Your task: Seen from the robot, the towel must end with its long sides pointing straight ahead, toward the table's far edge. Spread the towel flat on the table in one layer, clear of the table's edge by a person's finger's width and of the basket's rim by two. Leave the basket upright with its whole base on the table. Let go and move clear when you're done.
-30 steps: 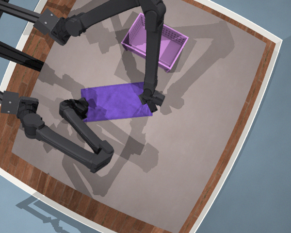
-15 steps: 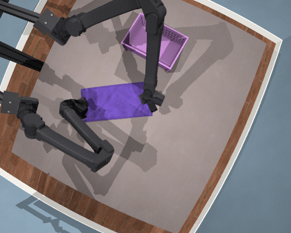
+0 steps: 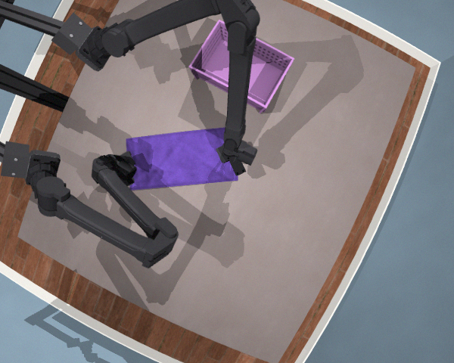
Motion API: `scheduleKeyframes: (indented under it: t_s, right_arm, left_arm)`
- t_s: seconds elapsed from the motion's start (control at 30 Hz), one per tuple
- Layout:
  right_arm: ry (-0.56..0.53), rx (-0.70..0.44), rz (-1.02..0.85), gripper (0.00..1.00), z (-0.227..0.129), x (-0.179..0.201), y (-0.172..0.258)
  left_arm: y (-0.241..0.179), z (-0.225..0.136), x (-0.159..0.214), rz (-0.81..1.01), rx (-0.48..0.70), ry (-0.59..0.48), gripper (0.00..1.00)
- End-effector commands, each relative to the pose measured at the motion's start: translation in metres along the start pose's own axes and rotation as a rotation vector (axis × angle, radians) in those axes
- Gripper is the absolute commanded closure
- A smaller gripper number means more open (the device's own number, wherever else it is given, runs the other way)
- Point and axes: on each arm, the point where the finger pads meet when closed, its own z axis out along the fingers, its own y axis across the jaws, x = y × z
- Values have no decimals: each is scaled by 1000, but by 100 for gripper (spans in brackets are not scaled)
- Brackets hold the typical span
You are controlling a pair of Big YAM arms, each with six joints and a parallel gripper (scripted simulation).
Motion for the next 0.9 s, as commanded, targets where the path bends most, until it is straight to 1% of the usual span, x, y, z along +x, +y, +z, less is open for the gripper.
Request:
scheduleKeyframes:
  t_s: [0.0, 0.03, 0.07, 0.1, 0.17, 0.2, 0.33, 0.4, 0.57, 0.63, 0.7, 0.77, 0.8, 0.87]
  right_arm:
    - [3, 11, 6, 84, 7, 0, -2]
    - [-12, 0, 16, 85, 13, -4, 5]
    - [-13, 0, 17, 87, 14, -4, 6]
    - [-13, 0, 17, 88, 14, -4, 6]
    - [-14, -1, 19, 91, 14, -4, 7]
    - [-14, -1, 21, 93, 14, -5, 7]
    - [-14, -1, 25, 98, 14, -5, 8]
    - [-14, -1, 25, 98, 14, -5, 8]
    - [-15, 0, 25, 99, 14, -5, 8]
    - [-14, -1, 30, 99, 2, -8, 4]
    - [20, 21, 8, 99, -11, 0, -9]
    - [27, 12, -4, 99, -19, 3, -6]
    - [27, 13, -5, 99, -24, 3, -7]
    - [26, 13, -6, 99, -35, 3, -8]
  left_arm:
    - [7, 18, -1, -18, -11, 2, 48]
    - [6, 6, -7, -14, -10, -13, 48]
    - [6, 6, -7, -14, -10, -13, 56]
    - [7, 18, 0, -18, -11, 2, 64]
    - [7, 18, 0, -18, -11, 2, 81]
    - [7, 18, 0, -18, -11, 3, 84]
    - [4, 18, 3, -14, -8, 8, 90]
    - [4, 18, 3, -14, -8, 8, 90]
    - [3, 18, 4, -14, -7, 9, 97]
    - [3, 18, 4, -14, -7, 9, 99]
    - [3, 18, 4, -14, -7, 9, 99]
    - [3, 18, 4, -15, -8, 9, 99]
    - [3, 5, -5, -15, -7, -11, 99]
    - [-5, 1, 3, -11, 7, 5, 99]
